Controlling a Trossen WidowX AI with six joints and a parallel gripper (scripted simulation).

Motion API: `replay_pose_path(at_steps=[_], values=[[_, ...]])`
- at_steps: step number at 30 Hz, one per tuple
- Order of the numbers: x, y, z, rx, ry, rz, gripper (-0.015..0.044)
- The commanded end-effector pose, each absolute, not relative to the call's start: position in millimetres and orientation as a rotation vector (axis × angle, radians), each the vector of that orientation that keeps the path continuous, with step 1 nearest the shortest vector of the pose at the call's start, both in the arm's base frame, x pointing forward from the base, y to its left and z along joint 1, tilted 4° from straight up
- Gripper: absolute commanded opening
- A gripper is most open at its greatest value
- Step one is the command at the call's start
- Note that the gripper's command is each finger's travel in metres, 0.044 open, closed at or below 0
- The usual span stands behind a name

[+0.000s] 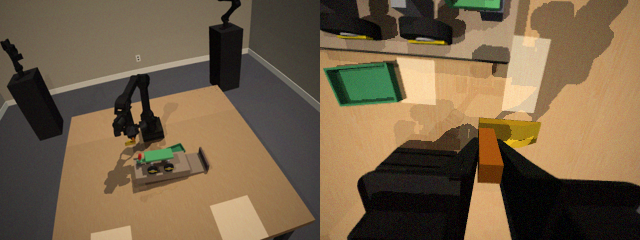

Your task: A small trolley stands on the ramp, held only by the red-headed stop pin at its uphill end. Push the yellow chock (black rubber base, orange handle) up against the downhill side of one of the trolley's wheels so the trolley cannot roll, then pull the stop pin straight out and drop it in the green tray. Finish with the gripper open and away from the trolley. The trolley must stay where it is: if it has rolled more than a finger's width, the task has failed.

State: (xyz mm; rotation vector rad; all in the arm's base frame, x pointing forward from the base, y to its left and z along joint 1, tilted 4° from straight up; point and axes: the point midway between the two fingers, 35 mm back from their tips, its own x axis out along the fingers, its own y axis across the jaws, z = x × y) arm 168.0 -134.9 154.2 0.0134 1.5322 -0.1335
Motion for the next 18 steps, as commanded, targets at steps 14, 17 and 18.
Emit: replay_pose_path(at_steps=[14,17,18], values=[[188.2,-84.3,147.6,0.018,1.537,-0.133,0.0000],[192.0,-74.7,146.6,0.019,1.537,-0.132,0.0000],[193.2,-71.4,146.2,0.019,1.537,-0.132,0.0000]])
